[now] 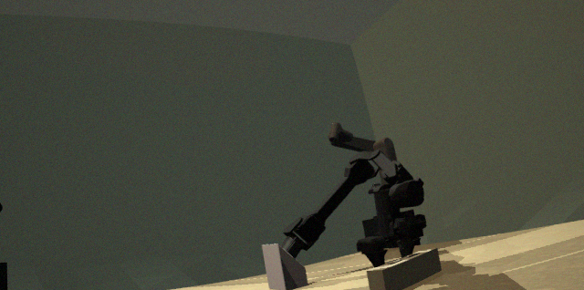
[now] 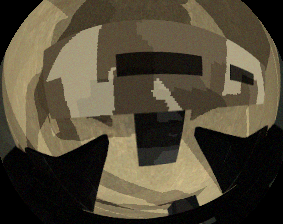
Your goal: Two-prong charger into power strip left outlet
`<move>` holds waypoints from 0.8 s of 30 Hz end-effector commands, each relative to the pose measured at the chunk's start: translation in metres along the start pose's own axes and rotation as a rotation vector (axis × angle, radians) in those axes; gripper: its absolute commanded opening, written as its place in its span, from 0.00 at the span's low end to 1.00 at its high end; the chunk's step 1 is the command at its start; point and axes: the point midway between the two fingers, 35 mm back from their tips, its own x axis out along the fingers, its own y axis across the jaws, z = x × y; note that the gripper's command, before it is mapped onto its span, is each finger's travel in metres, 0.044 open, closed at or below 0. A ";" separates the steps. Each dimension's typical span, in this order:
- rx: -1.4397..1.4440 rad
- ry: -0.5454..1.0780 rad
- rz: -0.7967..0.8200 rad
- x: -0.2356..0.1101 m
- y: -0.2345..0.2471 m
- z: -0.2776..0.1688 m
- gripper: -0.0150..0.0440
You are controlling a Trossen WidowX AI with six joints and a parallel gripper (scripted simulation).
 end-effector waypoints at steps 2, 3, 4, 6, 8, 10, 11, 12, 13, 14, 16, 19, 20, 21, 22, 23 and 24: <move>0.001 -0.002 0.002 0.000 0.001 -0.007 1.00; 0.001 -0.002 0.002 0.000 0.001 -0.008 1.00; 0.001 -0.002 0.002 0.000 0.001 -0.010 1.00; 0.001 -0.002 0.002 0.000 0.001 -0.012 1.00; 0.001 -0.002 0.002 0.000 0.001 -0.014 1.00; 0.001 -0.002 0.002 0.000 0.001 -0.016 1.00; 0.001 -0.002 0.002 0.000 0.001 -0.017 1.00; 0.001 -0.002 0.002 0.000 0.001 -0.018 1.00; 0.001 -0.002 0.002 0.000 0.001 -0.019 1.00; 0.001 -0.002 0.002 0.001 0.001 -0.020 1.00; 0.001 -0.001 0.002 0.001 0.001 -0.022 1.00; 0.001 -0.001 0.002 0.001 0.001 -0.026 1.00; 0.001 -0.001 0.002 0.001 0.001 -0.027 1.00; 0.002 -0.001 0.002 0.001 0.001 -0.028 1.00; 0.002 -0.001 0.002 0.001 0.001 -0.029 1.00; 0.002 -0.001 0.002 0.001 0.001 -0.030 1.00; 0.002 -0.001 0.002 0.002 0.001 -0.031 1.00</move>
